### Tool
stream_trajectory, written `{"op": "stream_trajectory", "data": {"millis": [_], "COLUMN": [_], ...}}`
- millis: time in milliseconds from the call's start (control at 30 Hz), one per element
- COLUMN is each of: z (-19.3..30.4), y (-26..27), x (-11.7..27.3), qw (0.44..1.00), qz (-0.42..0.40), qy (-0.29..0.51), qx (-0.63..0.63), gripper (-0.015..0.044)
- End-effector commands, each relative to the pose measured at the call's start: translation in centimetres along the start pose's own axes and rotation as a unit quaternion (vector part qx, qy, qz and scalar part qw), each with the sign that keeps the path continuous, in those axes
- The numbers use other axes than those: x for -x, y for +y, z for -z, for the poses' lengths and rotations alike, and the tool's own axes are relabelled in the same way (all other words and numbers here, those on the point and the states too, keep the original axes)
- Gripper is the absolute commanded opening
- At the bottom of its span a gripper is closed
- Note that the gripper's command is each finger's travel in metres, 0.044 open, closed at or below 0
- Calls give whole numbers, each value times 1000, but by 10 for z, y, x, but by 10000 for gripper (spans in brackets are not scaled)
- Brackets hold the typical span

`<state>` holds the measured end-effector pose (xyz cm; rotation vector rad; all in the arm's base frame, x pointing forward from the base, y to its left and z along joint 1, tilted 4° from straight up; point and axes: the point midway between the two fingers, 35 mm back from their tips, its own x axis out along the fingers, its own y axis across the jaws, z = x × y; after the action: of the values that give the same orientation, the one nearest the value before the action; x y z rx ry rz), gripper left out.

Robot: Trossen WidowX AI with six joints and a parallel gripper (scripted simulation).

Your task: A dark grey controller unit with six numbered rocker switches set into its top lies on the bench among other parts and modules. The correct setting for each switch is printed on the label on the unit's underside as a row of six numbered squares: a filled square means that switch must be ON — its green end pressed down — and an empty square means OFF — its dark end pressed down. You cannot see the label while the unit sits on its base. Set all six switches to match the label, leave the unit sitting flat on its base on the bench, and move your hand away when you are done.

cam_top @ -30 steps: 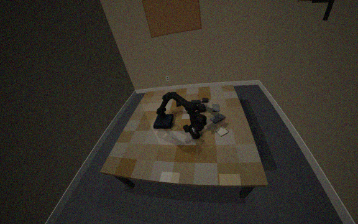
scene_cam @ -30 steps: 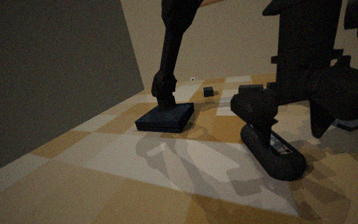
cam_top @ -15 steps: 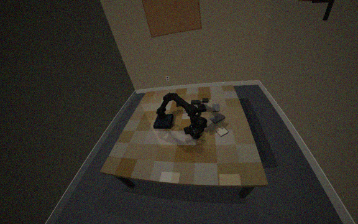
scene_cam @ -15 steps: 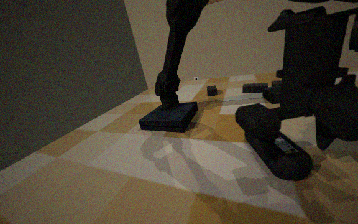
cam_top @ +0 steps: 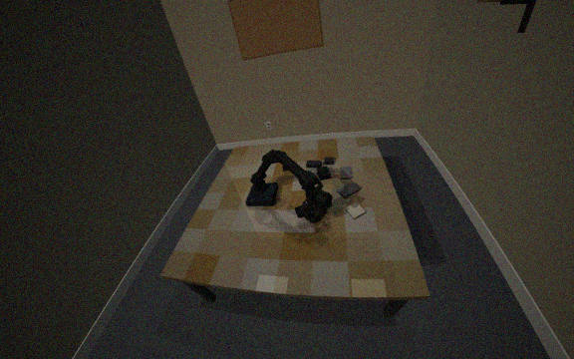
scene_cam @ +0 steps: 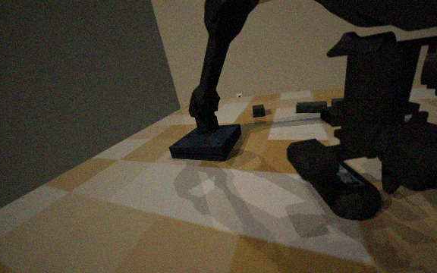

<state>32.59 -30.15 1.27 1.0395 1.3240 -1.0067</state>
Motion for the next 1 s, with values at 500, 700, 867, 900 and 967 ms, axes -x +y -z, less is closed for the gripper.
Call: {"op": "stream_trajectory", "data": {"millis": [500, 700, 867, 900, 967], "z": [2, 3, 4, 4, 4], "y": [-2, -2, -1, -1, -1], "x": [-5, -2, 1, 1, 1], "qw": [1000, 1000, 1000, 1000, 1000], "qz": [4, 4, 4, 4, 4], "qy": [5, 5, 5, 5, 5], "qx": [-3, -3, -3, -3, -3], "gripper": [326, 336, 336, 336, 336]}}
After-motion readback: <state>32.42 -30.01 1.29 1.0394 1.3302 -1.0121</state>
